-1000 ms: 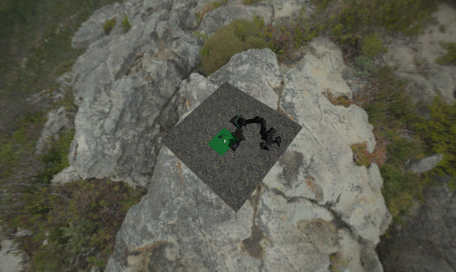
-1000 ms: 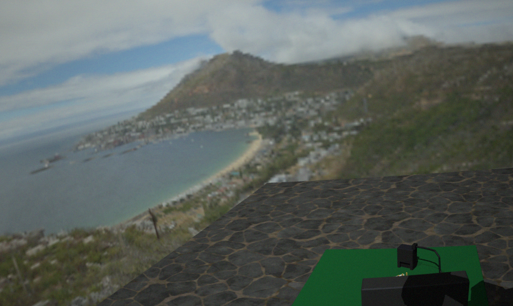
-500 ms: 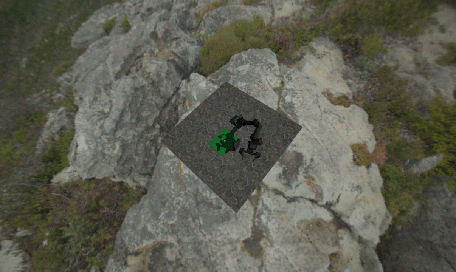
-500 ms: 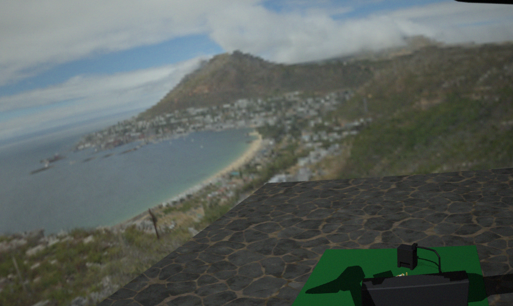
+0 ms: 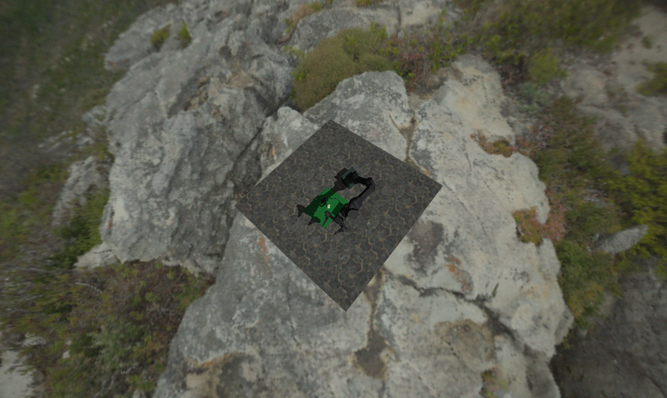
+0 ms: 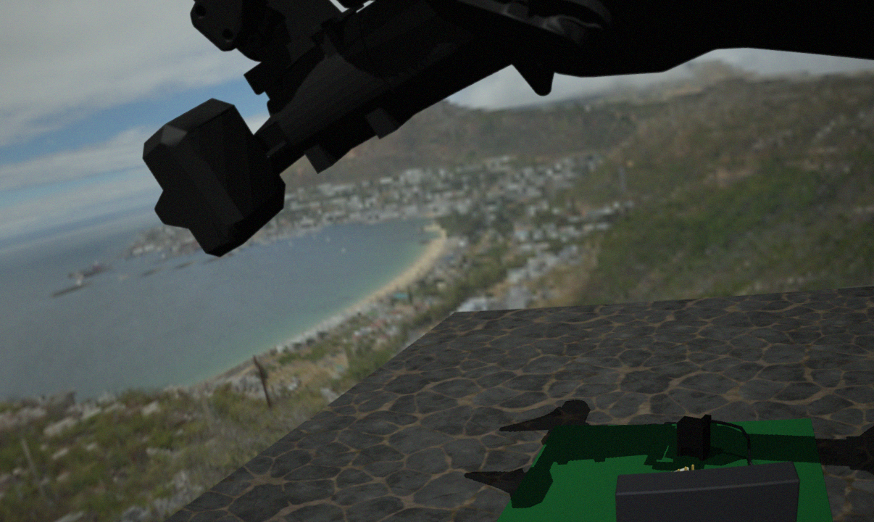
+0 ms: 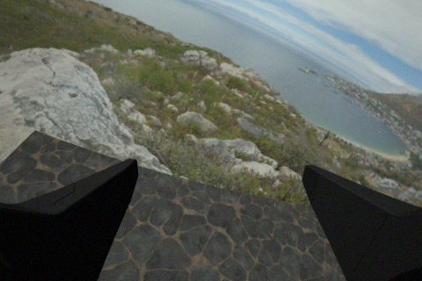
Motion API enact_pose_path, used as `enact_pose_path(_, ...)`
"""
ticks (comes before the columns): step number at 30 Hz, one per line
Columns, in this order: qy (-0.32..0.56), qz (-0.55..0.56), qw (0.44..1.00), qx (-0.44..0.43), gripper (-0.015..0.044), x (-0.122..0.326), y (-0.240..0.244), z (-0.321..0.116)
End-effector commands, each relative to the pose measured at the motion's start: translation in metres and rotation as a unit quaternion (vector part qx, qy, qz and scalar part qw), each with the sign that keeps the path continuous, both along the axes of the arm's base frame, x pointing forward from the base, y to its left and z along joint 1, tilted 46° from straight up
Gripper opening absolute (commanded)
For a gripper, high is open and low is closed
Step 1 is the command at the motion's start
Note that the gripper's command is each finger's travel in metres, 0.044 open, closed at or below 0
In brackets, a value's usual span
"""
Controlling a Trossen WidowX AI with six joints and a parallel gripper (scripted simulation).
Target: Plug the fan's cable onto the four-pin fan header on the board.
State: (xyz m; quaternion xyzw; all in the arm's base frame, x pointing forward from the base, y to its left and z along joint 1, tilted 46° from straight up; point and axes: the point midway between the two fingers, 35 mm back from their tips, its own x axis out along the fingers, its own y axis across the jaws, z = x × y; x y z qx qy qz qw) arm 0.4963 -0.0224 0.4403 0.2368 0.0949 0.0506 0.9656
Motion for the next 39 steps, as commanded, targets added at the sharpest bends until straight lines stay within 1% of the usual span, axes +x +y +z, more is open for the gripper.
enact_pose_path(1, 0.106, 0.006, 0.994, -0.027, 0.044, 0.008, -0.028, -0.071)
enact_pose_path(7, 0.239, 0.029, 0.97, -0.039, 0.044, -0.003, -0.061, -0.158)
enact_pose_path(12, 0.348, 0.063, 0.935, -0.023, 0.044, -0.029, -0.086, -0.227)
enact_pose_path(17, 0.45, 0.114, 0.886, 0.025, 0.044, -0.073, -0.104, -0.29)
enact_pose_path(21, 0.512, 0.161, 0.839, 0.088, 0.044, -0.114, -0.111, -0.328)
enact_pose_path(23, 0.534, 0.186, 0.814, 0.128, 0.044, -0.135, -0.112, -0.341)
enact_pose_path(25, 0.554, 0.217, 0.782, 0.187, 0.044, -0.161, -0.112, -0.353)
enact_pose_path(27, 0.56, 0.235, 0.762, 0.224, 0.044, -0.176, -0.112, -0.358)
enact_pose_path(36, 0.56, 0.237, 0.76, 0.229, 0.044, -0.177, -0.112, -0.358)
enact_pose_path(39, 0.563, 0.237, 0.759, 0.227, 0.044, -0.175, -0.103, -0.367)
